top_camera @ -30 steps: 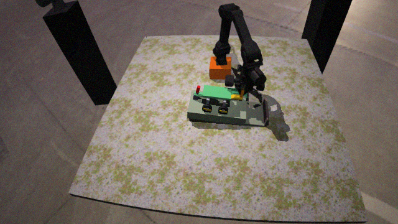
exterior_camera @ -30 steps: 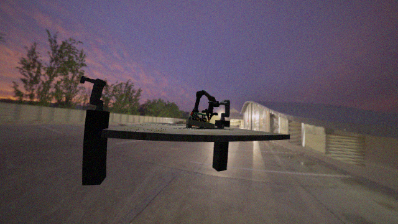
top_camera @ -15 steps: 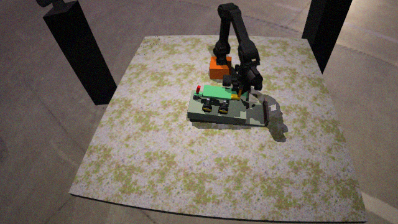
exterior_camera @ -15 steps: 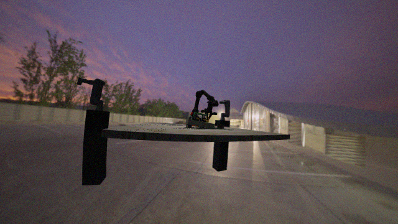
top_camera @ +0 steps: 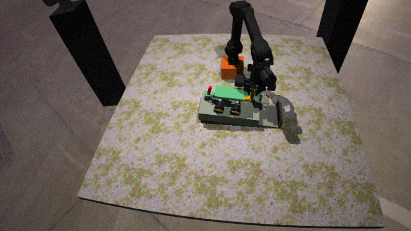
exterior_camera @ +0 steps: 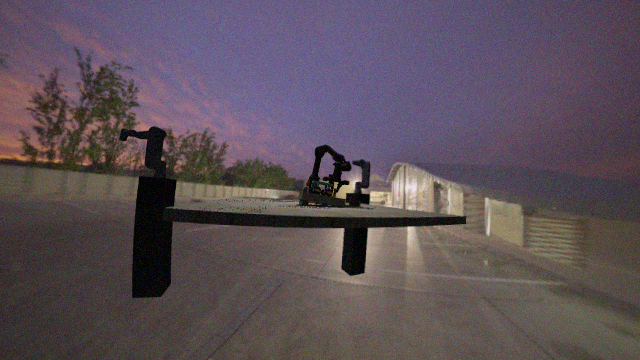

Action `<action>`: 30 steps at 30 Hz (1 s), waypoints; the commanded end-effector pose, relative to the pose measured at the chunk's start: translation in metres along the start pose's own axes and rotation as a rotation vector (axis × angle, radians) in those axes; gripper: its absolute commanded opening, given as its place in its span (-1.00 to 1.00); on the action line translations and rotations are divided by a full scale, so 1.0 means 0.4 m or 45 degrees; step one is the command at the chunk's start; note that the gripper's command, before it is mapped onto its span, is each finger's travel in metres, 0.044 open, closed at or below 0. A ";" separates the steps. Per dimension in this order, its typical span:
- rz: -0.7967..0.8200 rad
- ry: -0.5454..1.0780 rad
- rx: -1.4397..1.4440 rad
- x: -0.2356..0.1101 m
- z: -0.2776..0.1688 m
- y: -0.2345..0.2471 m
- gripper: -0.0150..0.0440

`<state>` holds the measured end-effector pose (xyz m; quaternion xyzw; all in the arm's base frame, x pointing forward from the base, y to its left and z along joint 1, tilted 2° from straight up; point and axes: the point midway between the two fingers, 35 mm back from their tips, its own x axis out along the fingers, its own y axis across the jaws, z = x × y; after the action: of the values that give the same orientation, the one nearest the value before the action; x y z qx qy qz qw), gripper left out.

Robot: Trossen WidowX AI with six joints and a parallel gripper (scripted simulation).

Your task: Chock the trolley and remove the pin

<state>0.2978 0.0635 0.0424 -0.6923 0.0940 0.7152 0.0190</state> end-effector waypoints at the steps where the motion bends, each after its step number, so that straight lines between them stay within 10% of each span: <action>1: 0.001 0.000 0.002 0.000 0.000 0.000 0.15; 20: 0.011 -0.002 -0.002 -0.149 0.001 -0.003 0.15; 24: 0.011 -0.012 -0.008 -0.128 0.005 -0.003 0.51; 30: -0.050 0.060 0.361 -0.173 -0.031 0.049 0.15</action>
<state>0.3035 0.0622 0.1007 -0.6955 0.1401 0.7009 0.0740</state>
